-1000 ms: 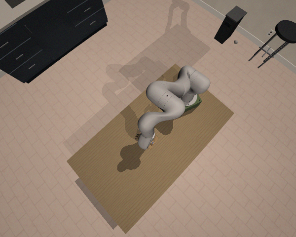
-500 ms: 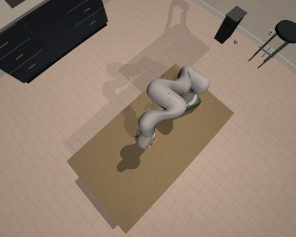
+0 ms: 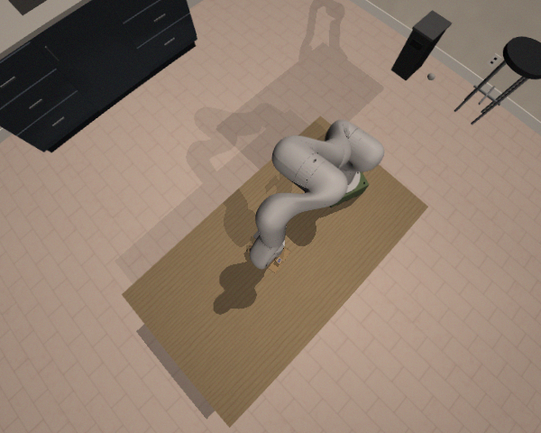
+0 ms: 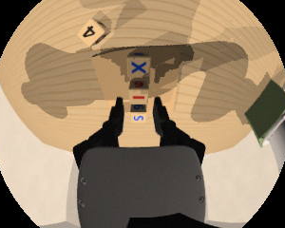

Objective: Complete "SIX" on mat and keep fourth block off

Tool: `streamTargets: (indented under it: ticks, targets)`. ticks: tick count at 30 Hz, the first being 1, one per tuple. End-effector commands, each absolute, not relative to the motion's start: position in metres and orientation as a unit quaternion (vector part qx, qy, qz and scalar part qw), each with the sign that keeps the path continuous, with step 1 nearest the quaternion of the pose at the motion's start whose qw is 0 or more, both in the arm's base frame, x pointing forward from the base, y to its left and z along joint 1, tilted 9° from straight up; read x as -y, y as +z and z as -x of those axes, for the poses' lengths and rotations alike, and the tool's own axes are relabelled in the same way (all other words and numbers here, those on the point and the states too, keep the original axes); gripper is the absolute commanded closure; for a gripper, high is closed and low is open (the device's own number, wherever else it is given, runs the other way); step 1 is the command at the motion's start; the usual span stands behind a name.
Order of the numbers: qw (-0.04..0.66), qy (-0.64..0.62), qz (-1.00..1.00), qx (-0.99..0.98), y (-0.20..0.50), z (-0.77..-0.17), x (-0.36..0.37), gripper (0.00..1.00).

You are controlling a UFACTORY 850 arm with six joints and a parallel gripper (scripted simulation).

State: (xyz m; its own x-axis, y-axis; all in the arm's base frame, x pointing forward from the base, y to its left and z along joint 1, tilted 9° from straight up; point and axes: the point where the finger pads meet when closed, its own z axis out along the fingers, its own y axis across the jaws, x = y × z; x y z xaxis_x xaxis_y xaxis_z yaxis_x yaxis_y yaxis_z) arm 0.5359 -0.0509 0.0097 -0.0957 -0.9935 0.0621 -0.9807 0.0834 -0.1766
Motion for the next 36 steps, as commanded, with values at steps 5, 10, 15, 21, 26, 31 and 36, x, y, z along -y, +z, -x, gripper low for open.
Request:
streamTargets:
  ticks: [5,10,15,21,26,31,36]
  targets:
    - [0.028,-0.077,0.672,-0.736,0.033,-0.534,0.049,0.53]
    - [0.028,-0.077,0.672,-0.736,0.046,-0.532,0.048,0.53]
    - [0.028,-0.077,0.672,-0.736,0.052,-0.531,0.048,0.53]
    - [0.028,-0.077,0.672,-0.736,0.056,-0.53,0.047,0.53]
    - [0.028,-0.077,0.672,-0.736,0.056,-0.53,0.047,0.0]
    - [0.028,-0.077,0.672,-0.736,0.056,-0.53,0.047,0.0]
    - [0.028,-0.077,0.672,-0.736,0.056,-0.53,0.047,0.0]
